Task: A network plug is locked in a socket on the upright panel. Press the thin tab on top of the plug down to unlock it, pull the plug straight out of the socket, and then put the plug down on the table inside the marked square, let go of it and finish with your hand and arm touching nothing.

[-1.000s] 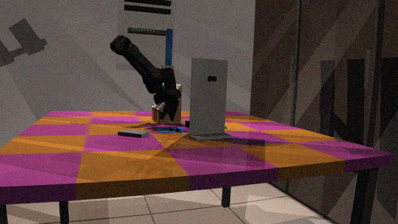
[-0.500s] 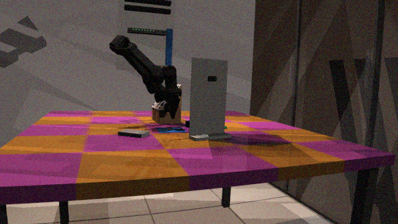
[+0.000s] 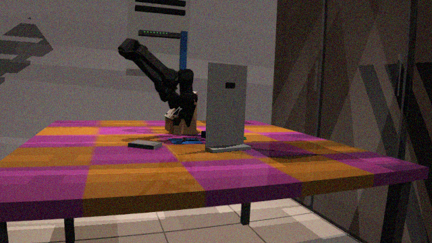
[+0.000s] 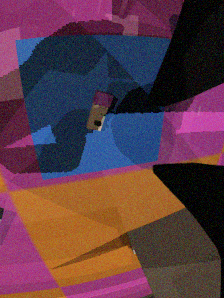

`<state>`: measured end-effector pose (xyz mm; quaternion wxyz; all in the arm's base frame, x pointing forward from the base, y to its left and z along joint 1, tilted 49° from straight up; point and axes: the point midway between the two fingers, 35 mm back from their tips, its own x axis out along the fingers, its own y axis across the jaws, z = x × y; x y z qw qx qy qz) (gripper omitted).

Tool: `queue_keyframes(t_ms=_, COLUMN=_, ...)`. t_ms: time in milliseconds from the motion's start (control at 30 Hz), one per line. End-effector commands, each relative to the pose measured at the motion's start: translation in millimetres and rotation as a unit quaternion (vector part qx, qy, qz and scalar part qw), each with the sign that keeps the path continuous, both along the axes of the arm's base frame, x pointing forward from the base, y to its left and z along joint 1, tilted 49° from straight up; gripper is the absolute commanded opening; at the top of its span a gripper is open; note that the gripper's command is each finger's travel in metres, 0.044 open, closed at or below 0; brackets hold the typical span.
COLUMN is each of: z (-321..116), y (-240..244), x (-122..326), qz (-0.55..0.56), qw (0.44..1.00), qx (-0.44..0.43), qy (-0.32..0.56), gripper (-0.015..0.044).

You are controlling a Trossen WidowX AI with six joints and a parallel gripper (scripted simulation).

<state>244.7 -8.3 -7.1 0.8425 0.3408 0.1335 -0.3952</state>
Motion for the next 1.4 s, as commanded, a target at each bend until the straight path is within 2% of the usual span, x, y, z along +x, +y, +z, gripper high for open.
queue_keyframes(t_ms=0, z=4.0, y=3.8, x=1.7, qz=-0.001, qw=1.000, qx=0.002, qy=-0.007, gripper=0.0156)
queue_keyframes(t_ms=1367, z=27.8, y=25.0, x=-6.3, qz=0.001, qw=1.000, qx=-0.002, qy=-0.010, gripper=0.0156)
